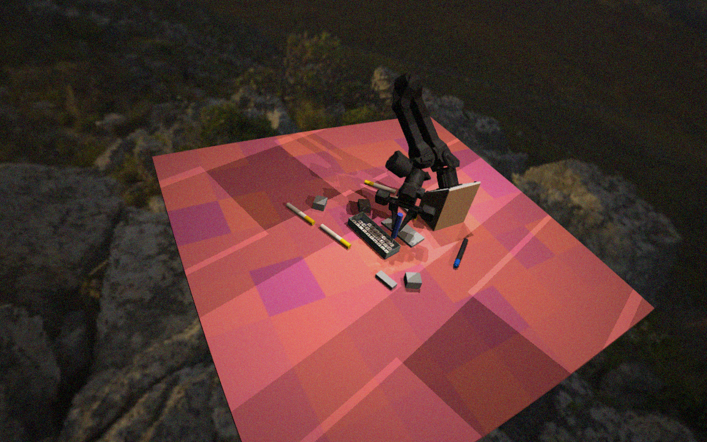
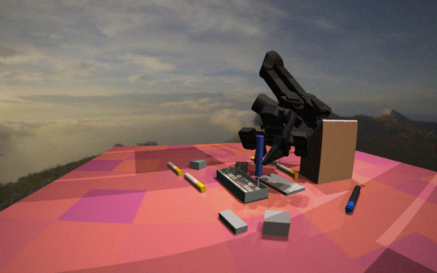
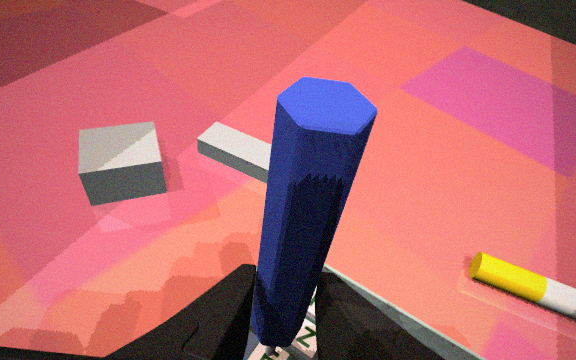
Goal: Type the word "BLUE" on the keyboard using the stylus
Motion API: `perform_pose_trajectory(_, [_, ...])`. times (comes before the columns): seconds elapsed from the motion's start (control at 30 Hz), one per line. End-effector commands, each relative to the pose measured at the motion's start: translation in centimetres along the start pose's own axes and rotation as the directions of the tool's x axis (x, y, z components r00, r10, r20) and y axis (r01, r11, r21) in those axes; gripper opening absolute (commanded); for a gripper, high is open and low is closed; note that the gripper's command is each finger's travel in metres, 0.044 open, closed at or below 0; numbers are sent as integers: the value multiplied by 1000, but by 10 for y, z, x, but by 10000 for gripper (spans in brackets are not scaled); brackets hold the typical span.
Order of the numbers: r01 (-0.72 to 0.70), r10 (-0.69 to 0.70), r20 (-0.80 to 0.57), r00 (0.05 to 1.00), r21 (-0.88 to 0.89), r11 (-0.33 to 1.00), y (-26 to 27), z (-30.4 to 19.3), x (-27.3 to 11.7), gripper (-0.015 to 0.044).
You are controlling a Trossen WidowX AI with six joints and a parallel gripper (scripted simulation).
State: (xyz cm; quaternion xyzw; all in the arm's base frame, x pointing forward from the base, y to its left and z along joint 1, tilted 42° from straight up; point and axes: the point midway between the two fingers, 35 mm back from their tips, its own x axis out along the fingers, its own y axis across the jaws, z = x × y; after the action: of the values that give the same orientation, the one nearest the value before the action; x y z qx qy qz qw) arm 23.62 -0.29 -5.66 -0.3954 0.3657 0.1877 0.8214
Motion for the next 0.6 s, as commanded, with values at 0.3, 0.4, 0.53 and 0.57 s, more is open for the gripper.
perform_pose_trajectory(0.3, [-1,1,0,1000,-3,1000,0,-6,3,81])
perform_pose_trajectory(0.4, [-1,1,0,1000,-3,1000,0,-7,3,81])
perform_pose_trajectory(0.53, [-1,1,0,1000,-3,1000,0,-8,4,81])
perform_pose_trajectory(0.57, [-1,1,0,1000,-3,1000,0,-9,4,81])
